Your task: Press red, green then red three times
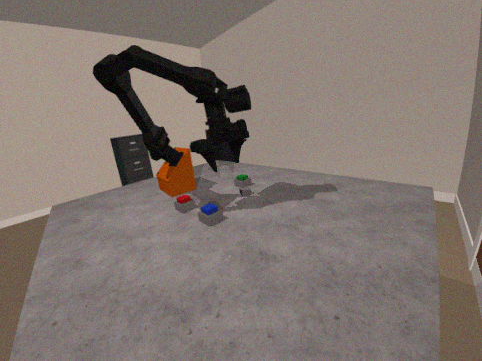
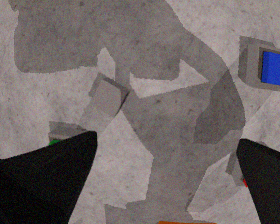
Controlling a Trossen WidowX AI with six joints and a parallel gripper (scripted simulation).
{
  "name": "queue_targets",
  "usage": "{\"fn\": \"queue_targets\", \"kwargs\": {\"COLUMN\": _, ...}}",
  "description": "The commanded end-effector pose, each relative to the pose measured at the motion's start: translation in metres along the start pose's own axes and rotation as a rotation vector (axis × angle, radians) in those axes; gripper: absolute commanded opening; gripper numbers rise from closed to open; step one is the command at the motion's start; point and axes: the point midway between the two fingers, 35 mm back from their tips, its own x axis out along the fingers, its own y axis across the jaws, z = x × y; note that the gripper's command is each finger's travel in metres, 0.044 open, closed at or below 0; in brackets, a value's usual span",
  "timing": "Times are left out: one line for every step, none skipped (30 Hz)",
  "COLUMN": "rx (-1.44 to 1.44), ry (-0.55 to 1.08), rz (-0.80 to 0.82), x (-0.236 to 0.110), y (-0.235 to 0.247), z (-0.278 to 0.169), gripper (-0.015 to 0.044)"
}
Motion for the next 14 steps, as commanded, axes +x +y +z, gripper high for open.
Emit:
{"fn": "queue_targets", "kwargs": {"rx": -0.013, "ry": 0.016, "rz": -0.012, "x": -0.005, "y": 0.046, "z": 0.003, "gripper": 0.04}}
{"fn": "queue_targets", "kwargs": {"rx": -0.015, "ry": 0.018, "rz": -0.017, "x": -0.006, "y": 0.061, "z": 0.003, "gripper": 0.04}}
{"fn": "queue_targets", "kwargs": {"rx": -0.016, "ry": 0.019, "rz": -0.022, "x": -0.007, "y": 0.075, "z": 0.002, "gripper": 0.04}}
{"fn": "queue_targets", "kwargs": {"rx": -0.017, "ry": 0.02, "rz": -0.028, "x": -0.007, "y": 0.089, "z": 0.001, "gripper": 0.04}}
{"fn": "queue_targets", "kwargs": {"rx": -0.018, "ry": 0.021, "rz": -0.035, "x": -0.007, "y": 0.103, "z": -0.002, "gripper": 0.04}}
{"fn": "queue_targets", "kwargs": {"rx": -0.018, "ry": 0.022, "rz": -0.043, "x": -0.007, "y": 0.118, "z": -0.005, "gripper": 0.04}}
{"fn": "queue_targets", "kwargs": {"rx": -0.018, "ry": 0.022, "rz": -0.051, "x": -0.006, "y": 0.13, "z": -0.008, "gripper": 0.04}}
{"fn": "queue_targets", "kwargs": {"rx": -0.018, "ry": 0.022, "rz": -0.057, "x": -0.006, "y": 0.14, "z": -0.011, "gripper": 0.04}}
{"fn": "queue_targets", "kwargs": {"rx": -0.017, "ry": 0.022, "rz": -0.063, "x": -0.005, "y": 0.148, "z": -0.014, "gripper": 0.04}}
{"fn": "queue_targets", "kwargs": {"rx": -0.017, "ry": 0.021, "rz": -0.067, "x": -0.004, "y": 0.154, "z": -0.016, "gripper": 0.04}}
{"fn": "queue_targets", "kwargs": {"rx": -0.017, "ry": 0.021, "rz": -0.07, "x": -0.004, "y": 0.157, "z": -0.017, "gripper": 0.04}}
{"fn": "queue_targets", "kwargs": {"rx": -0.017, "ry": 0.021, "rz": -0.07, "x": -0.003, "y": 0.158, "z": -0.018, "gripper": 0.04}}
{"fn": "queue_targets", "kwargs": {"rx": -0.017, "ry": 0.021, "rz": -0.07, "x": -0.003, "y": 0.158, "z": -0.018, "gripper": 0.04}}
{"fn": "queue_targets", "kwargs": {"rx": -0.017, "ry": 0.021, "rz": -0.07, "x": -0.003, "y": 0.158, "z": -0.018, "gripper": 0.04}}
